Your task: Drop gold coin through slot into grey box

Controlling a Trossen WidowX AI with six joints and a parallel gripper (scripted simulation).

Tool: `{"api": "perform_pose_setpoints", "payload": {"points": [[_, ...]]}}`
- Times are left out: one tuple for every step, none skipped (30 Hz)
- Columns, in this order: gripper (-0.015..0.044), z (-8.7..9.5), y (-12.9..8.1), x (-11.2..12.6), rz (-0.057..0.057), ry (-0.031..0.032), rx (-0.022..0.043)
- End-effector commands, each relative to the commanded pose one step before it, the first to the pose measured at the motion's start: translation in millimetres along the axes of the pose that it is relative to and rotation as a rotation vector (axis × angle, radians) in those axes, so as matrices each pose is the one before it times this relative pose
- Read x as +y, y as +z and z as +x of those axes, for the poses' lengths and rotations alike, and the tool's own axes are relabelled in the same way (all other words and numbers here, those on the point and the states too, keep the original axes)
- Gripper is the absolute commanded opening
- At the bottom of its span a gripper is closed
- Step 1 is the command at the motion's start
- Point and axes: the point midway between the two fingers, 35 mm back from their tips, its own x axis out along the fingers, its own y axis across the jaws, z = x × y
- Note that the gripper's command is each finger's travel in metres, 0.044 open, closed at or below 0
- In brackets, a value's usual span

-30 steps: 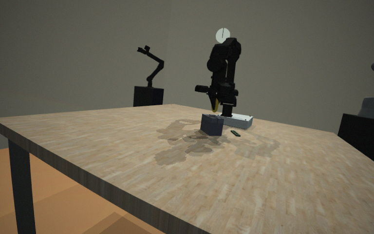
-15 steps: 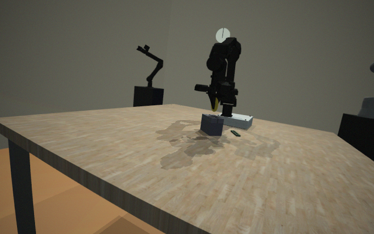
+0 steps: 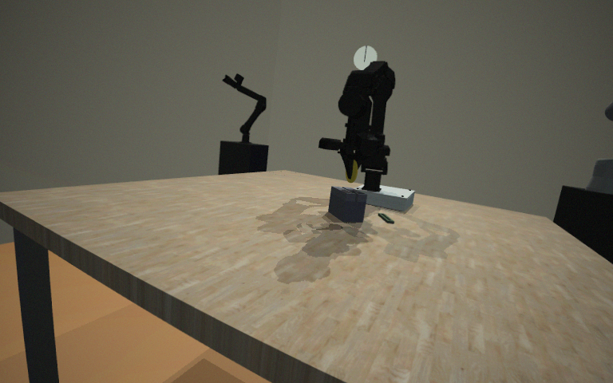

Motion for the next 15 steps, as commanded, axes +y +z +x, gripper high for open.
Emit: {"api": "perform_pose_setpoints", "payload": {"points": [[0.0000,2.14,-0.01,-0.02,0.0015,0.00001,-0.00002],[0.0000,0.58,0.03,-0.06,0.0005,0.00000,0.00000],[0.0000,0.57,0.04,-0.18,0.0018,0.00001,-0.00001],[0.0000,0.41,-0.06,-0.10,0.0017,0.00001,0.00000],[0.0000,0.39,-0.12,-0.01,0.0016,0.00002,0.00000],[0.0000,0.41,-0.14,0.05,0.0015,0.00002,0.00000],[0.0000,0.40,-0.13,0.09,0.0014,0.00002,0.00000],[0.0000,0.37,-0.12,0.11,0.0013,0.00002,0.00000],[0.0000,0.35,-0.11,0.13,0.0011,0.00002,0.00000],[0.0000,0.34,-0.11,0.14,0.0008,0.00002,0.00000],[0.0000,0.34,-0.10,0.15,0.0004,0.00002,0.00001],[0.0000,0.36,-0.08,0.13,0.0000,0.00001,0.00001],[0.0000,0.37,-0.06,0.11,-0.0004,0.00000,0.00001],[0.0000,0.38,-0.03,0.08,-0.0006,0.00000,0.00001],[0.0000,0.37,0.00,0.05,-0.0006,0.00000,0.00001]]}}
